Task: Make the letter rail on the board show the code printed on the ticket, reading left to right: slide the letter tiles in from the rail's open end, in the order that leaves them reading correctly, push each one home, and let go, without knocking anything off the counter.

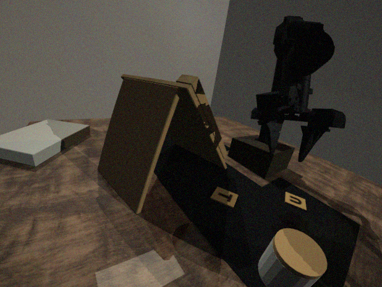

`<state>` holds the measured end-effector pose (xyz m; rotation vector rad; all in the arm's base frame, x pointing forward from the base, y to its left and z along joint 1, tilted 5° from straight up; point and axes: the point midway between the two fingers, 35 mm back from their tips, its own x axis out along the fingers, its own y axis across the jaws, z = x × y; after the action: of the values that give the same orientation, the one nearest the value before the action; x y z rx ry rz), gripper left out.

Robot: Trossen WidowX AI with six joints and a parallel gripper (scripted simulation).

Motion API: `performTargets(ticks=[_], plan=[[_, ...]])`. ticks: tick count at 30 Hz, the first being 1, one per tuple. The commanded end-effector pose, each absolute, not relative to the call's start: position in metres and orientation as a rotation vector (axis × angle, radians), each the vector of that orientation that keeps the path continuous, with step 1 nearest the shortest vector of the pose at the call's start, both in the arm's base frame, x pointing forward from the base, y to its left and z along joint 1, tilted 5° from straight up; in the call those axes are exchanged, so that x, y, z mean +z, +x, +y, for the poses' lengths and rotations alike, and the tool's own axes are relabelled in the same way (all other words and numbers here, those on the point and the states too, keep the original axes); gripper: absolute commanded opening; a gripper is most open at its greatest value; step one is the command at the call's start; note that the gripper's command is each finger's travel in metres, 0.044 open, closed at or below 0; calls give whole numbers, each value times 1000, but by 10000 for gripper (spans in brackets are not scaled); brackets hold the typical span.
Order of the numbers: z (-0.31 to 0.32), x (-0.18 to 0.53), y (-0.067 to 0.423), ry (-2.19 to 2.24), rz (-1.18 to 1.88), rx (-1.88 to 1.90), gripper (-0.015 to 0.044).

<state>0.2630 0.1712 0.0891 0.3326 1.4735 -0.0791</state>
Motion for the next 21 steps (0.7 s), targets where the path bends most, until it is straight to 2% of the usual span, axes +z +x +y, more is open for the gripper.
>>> performTargets(ticks=[1,15,21], plan=[[196,41,217,562,1495,-457,340],[212,-5,156,861,1338,-924,340],[215,-8,150,883,1320,-955,340]])
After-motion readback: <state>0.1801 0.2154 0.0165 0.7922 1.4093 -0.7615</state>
